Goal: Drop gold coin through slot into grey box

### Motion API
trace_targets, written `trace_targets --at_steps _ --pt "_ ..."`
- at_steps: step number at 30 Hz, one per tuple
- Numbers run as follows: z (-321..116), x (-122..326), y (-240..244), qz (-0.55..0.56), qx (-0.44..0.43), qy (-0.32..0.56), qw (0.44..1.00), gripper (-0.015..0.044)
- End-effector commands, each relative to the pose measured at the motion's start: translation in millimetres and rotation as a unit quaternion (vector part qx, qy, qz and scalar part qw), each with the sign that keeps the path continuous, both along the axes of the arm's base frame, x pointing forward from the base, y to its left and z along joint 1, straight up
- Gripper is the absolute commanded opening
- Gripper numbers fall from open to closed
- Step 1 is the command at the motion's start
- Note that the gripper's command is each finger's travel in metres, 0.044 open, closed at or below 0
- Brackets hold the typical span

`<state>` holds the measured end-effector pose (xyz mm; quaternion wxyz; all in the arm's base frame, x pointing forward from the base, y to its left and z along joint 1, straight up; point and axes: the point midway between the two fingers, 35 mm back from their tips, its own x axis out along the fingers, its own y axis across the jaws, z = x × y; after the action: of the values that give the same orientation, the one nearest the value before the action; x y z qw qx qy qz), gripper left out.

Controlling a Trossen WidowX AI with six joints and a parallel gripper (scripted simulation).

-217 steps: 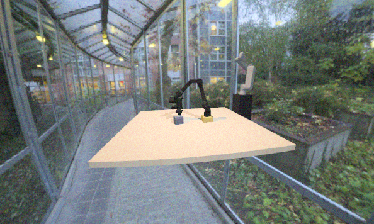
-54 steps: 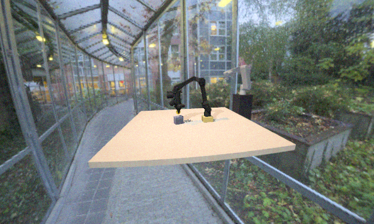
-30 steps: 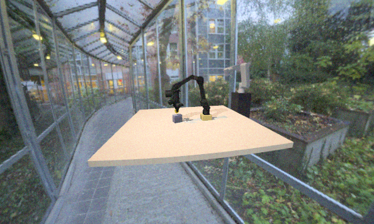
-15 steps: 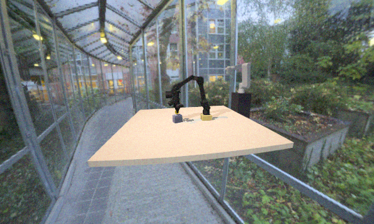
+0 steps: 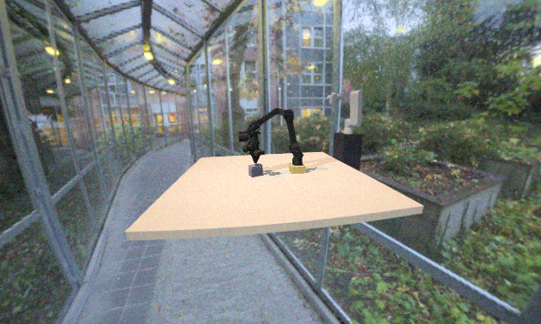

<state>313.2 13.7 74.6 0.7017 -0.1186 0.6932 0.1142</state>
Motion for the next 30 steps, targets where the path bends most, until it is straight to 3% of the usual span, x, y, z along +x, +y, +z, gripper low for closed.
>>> trace_targets --at_steps 1,9,20,23,30 --pt "0.4 0.2 -0.1 0.0 0.0 0.0 1.0 0.0161" --pt "0.4 0.2 -0.1 0.0 0.0 0.0 1.0 0.0161" --pt "28.0 -0.9 -0.2 0.001 -0.001 0.0 1.0 0.044" --pt "59.1 -5.3 -0.1 0.0 0.0 0.005 1.0 0.044" --pt "61.4 -5.8 0.0 0.0 0.0 0.006 1.0 0.044"
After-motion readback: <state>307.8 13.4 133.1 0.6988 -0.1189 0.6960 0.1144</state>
